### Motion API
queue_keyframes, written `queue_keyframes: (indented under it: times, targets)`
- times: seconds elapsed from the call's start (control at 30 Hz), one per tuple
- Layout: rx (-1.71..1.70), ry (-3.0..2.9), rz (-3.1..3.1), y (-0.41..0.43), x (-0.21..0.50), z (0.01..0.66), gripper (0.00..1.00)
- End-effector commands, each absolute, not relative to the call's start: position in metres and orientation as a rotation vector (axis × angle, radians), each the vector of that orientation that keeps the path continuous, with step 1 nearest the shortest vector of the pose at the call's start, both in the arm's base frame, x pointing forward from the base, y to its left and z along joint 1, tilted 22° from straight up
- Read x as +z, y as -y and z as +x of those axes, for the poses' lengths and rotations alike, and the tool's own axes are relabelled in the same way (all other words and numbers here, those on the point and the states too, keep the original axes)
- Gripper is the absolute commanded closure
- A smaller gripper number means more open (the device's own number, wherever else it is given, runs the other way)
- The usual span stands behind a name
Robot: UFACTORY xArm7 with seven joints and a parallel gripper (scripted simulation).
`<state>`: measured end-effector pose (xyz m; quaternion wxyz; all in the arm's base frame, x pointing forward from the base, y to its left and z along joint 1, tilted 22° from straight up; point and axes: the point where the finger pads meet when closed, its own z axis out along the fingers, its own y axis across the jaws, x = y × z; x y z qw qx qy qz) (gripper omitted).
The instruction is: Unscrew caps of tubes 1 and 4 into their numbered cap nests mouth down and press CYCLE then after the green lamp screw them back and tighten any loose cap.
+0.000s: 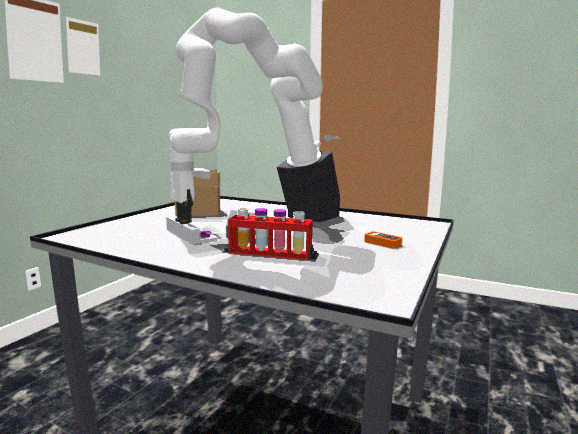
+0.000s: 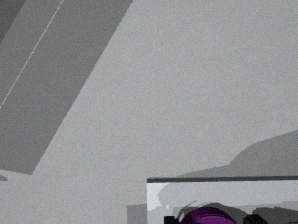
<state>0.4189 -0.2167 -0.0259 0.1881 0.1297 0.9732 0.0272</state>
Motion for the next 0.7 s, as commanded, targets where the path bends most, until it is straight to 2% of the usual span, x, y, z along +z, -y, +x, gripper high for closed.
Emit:
queue_keyframes:
  times: [0.0,0.67]
  targets:
    - [0.075,-2.735,0.366,0.2174,-0.0251,0.4191,1.0]
    - [0.075,-2.735,0.366,0.2172,-0.0312,0.4213,1.0]
